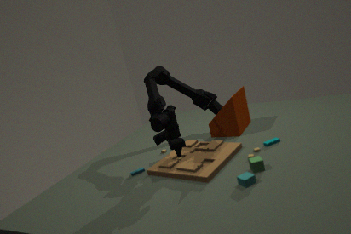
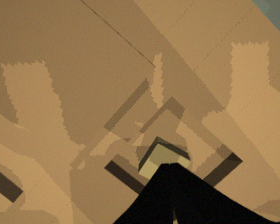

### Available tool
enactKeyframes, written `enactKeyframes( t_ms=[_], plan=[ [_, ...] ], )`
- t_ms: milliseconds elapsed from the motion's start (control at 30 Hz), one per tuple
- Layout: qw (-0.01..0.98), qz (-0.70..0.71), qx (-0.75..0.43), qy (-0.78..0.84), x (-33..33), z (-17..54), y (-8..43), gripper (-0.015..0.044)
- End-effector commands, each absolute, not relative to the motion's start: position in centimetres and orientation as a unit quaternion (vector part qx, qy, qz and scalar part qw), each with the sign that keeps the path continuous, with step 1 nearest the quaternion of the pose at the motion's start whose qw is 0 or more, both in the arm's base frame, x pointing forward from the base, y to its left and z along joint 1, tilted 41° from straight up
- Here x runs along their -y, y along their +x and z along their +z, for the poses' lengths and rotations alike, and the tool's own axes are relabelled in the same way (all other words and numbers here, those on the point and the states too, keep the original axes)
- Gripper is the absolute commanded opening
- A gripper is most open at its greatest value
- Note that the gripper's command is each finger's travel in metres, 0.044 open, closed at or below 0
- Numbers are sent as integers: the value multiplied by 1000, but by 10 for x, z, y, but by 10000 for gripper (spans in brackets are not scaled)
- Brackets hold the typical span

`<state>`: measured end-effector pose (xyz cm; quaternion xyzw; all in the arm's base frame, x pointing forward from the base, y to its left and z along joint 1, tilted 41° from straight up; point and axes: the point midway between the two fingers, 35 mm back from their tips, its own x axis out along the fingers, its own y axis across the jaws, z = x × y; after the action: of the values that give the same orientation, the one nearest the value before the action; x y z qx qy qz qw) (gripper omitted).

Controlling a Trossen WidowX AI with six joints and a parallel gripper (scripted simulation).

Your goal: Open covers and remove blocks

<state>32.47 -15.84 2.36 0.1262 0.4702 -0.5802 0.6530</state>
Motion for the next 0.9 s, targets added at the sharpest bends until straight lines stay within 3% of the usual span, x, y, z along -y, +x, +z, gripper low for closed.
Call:
enactKeyframes(
  t_ms=[0, 100, 867],
  plan=[
    [613, -666, -337, 259, 154, 27, 327, 0],
    [593, -688, -290, 300, 152, 28, 327, 0],
    [593, -688, -290, 300, 152, 28, 327, 0]
  ],
)
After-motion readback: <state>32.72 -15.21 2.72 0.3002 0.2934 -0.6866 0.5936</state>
